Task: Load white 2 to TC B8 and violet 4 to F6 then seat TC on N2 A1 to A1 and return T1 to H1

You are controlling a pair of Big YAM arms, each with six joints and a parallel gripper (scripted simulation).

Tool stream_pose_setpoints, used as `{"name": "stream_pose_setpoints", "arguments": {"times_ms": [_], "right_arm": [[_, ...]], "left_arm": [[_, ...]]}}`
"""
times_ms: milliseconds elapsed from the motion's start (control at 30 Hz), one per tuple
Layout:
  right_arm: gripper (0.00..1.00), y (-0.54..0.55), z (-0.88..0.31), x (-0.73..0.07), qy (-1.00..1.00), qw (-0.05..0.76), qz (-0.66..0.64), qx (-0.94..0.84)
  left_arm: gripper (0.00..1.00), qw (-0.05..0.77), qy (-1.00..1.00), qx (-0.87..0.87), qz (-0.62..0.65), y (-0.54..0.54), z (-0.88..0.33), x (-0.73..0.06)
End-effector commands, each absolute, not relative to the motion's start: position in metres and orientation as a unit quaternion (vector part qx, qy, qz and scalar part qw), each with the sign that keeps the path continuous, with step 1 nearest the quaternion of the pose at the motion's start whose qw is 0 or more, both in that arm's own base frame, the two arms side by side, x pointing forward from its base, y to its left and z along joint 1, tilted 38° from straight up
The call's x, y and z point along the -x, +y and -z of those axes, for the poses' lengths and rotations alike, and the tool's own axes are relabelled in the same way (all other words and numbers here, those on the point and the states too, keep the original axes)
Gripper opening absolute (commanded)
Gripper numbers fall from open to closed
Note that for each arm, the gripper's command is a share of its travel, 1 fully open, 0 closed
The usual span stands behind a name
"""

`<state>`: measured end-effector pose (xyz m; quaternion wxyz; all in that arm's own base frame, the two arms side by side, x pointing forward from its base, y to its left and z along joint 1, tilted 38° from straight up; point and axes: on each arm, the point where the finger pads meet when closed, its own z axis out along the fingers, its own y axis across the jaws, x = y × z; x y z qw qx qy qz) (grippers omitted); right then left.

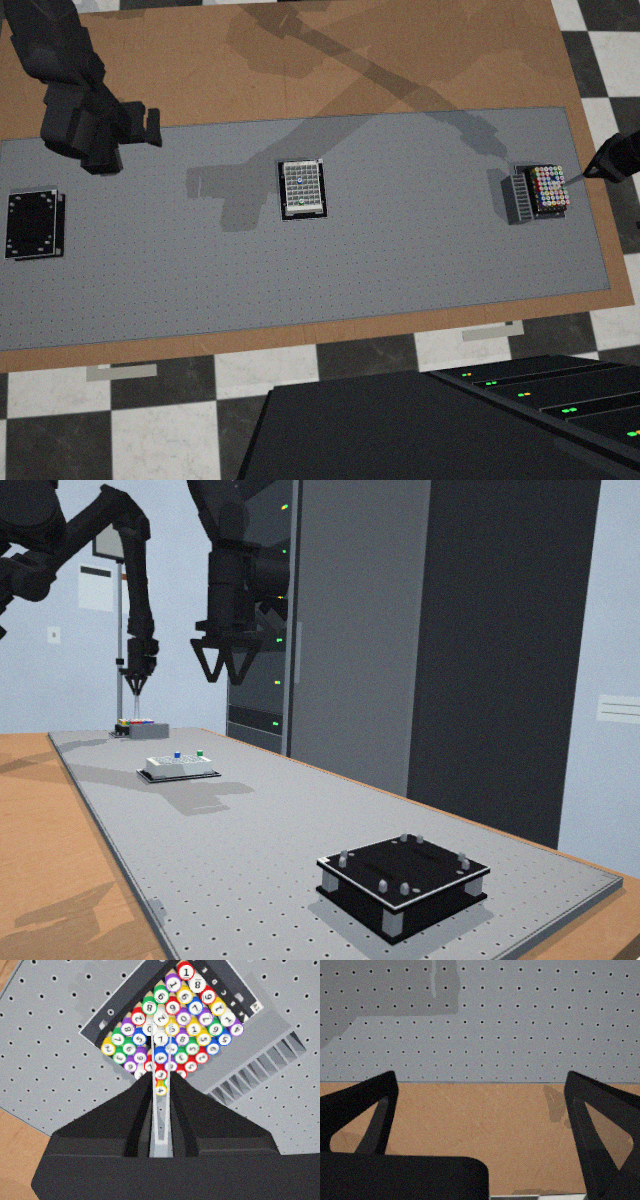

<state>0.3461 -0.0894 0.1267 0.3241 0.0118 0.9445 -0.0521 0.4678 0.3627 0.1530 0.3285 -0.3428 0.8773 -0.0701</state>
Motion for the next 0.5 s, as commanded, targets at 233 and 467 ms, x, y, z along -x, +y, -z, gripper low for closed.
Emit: {"name": "stream_pose_setpoints", "arguments": {"times_ms": [233, 467], "right_arm": [[1.00, -0.0910, -0.1359, -0.3506, 0.942, 0.332, 0.055, -0.013], [1.00, -0.0910, -0.1359, -0.3506, 0.942, 0.332, 0.055, -0.013]], "left_arm": [[0.11, 0.345, 0.875, 0.333, 0.065, 0.3669, -0.1614, -0.4892], [0.11, 0.345, 0.875, 0.333, 0.065, 0.3672, -0.1599, -0.4905]]}}
